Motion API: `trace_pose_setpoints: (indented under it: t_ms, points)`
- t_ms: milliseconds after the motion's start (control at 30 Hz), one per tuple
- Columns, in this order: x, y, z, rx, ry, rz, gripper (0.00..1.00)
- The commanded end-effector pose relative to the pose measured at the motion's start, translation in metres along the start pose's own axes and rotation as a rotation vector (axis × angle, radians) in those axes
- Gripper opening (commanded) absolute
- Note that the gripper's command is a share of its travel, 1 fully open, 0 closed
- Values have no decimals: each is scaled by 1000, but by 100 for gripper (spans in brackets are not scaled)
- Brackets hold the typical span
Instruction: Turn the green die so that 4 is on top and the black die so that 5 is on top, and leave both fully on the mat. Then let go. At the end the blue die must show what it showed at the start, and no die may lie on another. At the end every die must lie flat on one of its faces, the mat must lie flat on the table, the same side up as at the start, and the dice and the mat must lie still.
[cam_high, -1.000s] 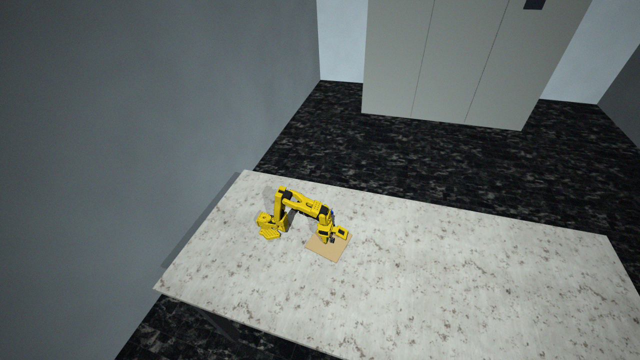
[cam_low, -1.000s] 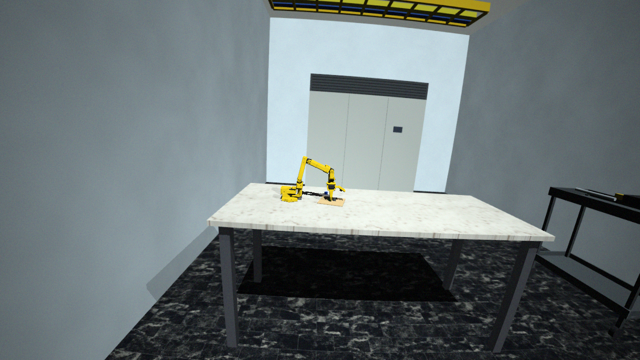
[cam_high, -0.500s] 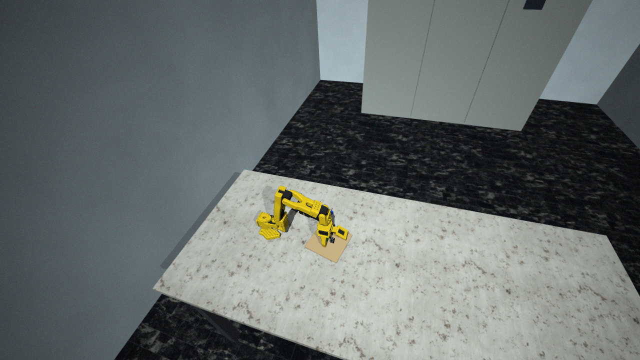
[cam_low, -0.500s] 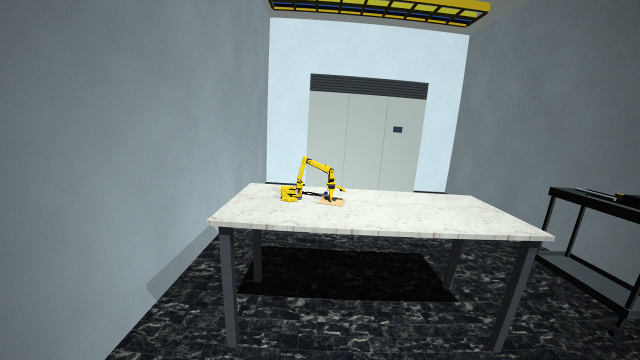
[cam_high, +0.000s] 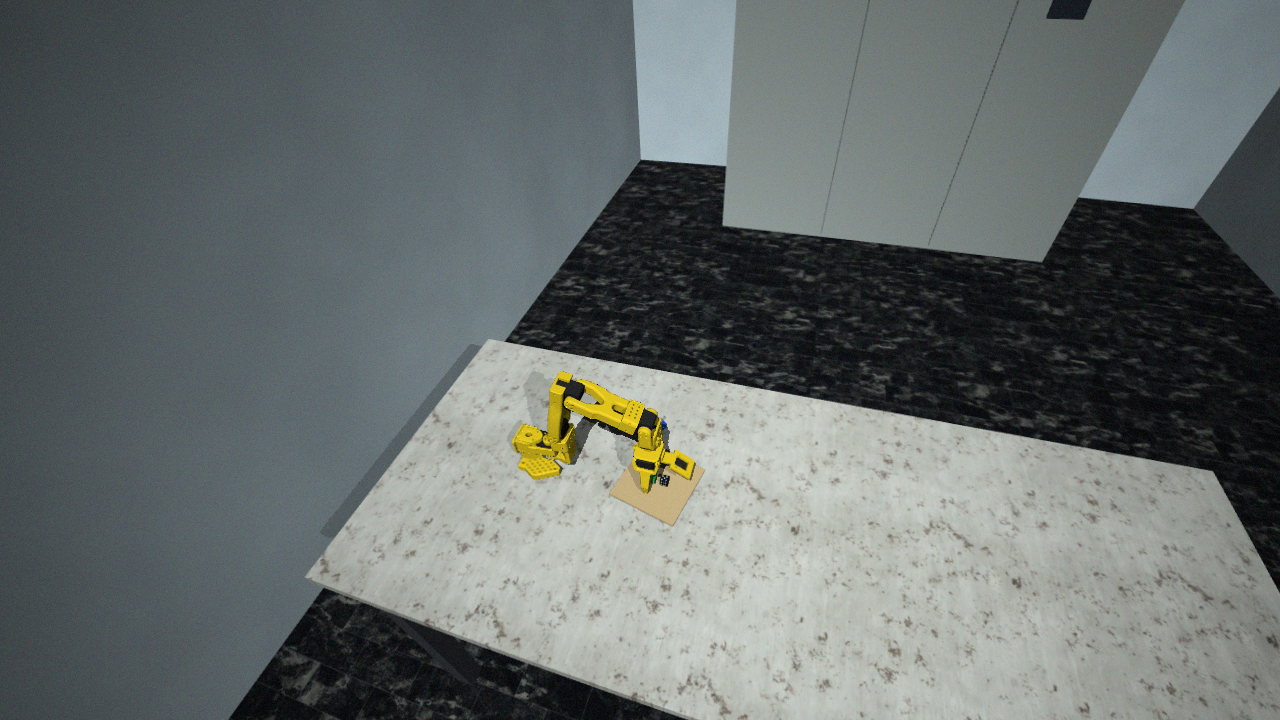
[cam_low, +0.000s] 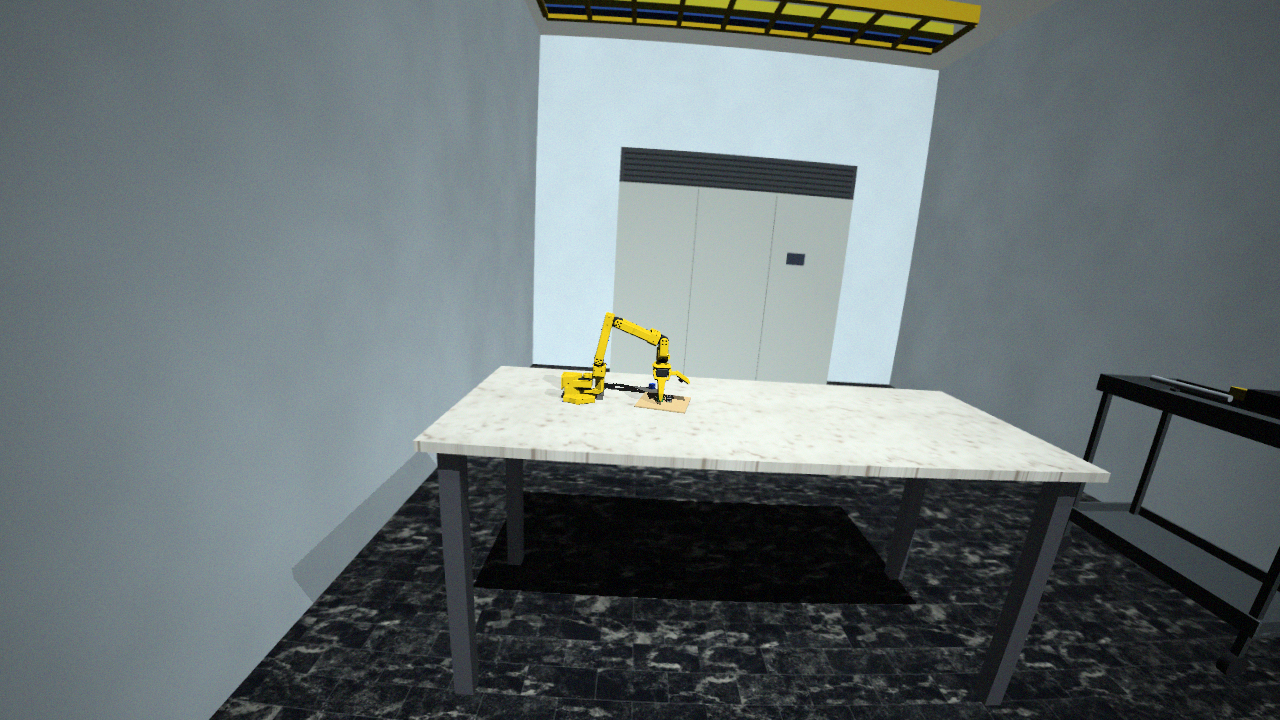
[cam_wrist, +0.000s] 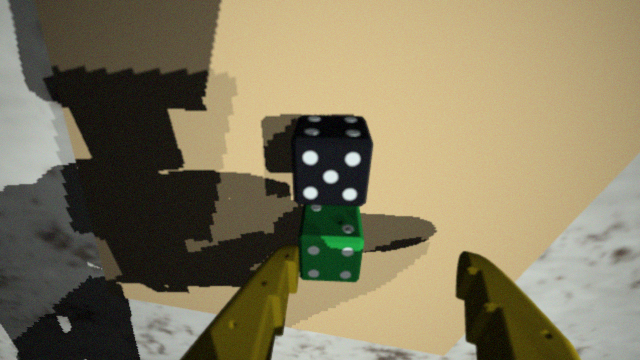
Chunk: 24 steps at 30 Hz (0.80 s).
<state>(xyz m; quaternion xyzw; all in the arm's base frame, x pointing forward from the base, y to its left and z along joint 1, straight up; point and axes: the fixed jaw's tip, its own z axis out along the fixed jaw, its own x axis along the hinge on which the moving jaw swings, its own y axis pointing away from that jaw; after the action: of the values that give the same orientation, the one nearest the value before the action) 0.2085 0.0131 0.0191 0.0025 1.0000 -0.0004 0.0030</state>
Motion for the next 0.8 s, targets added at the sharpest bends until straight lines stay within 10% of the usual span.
trace_pose_setpoints:
  t_ms: [0, 433, 767]
  points:
    - [-9, 2, -21, -3, -56, -6, 27]
    - [-5, 2, -56, -3, -56, -6, 27]
    - [-4, 2, -59, -3, -56, -6, 27]
